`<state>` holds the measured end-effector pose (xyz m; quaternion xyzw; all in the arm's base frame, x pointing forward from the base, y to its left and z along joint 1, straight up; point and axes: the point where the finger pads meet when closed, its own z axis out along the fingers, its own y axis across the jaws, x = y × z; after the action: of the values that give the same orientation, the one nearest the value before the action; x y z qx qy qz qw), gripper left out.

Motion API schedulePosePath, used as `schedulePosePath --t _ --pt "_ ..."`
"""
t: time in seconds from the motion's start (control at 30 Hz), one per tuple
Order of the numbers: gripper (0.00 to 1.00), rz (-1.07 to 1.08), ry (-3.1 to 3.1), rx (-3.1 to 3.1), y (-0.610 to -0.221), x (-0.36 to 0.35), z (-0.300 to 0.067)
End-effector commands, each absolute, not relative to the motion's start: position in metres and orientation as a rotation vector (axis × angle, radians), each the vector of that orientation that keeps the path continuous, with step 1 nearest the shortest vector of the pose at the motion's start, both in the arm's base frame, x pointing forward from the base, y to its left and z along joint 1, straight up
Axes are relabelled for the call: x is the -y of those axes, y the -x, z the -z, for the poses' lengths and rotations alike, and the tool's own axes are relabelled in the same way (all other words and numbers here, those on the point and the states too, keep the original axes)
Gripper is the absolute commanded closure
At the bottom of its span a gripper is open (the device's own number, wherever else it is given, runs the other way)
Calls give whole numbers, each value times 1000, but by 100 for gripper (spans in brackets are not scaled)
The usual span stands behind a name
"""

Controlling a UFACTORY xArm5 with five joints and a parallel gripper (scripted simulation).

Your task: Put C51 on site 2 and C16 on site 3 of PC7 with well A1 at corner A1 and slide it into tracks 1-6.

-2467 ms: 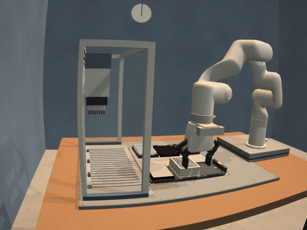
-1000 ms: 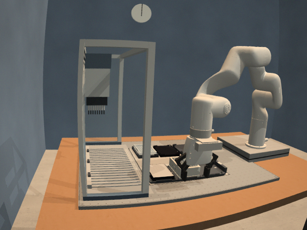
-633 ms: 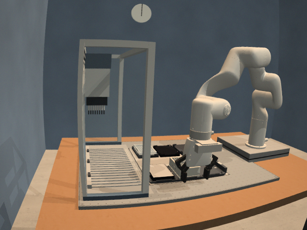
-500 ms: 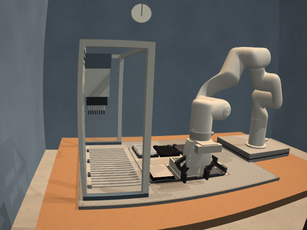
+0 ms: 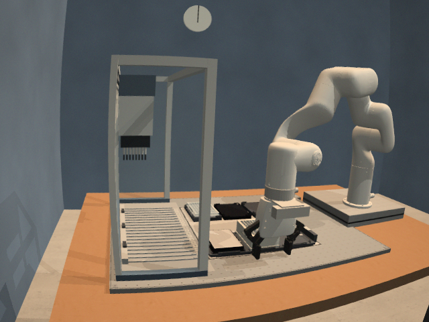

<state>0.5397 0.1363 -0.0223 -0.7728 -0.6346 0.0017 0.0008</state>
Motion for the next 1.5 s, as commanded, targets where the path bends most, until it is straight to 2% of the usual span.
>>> schedulePosePath --t 0.0,1.47 --pt "0 1 2428 1994 -541 -137 22" --pt "0 1 2428 1994 -538 -121 22"
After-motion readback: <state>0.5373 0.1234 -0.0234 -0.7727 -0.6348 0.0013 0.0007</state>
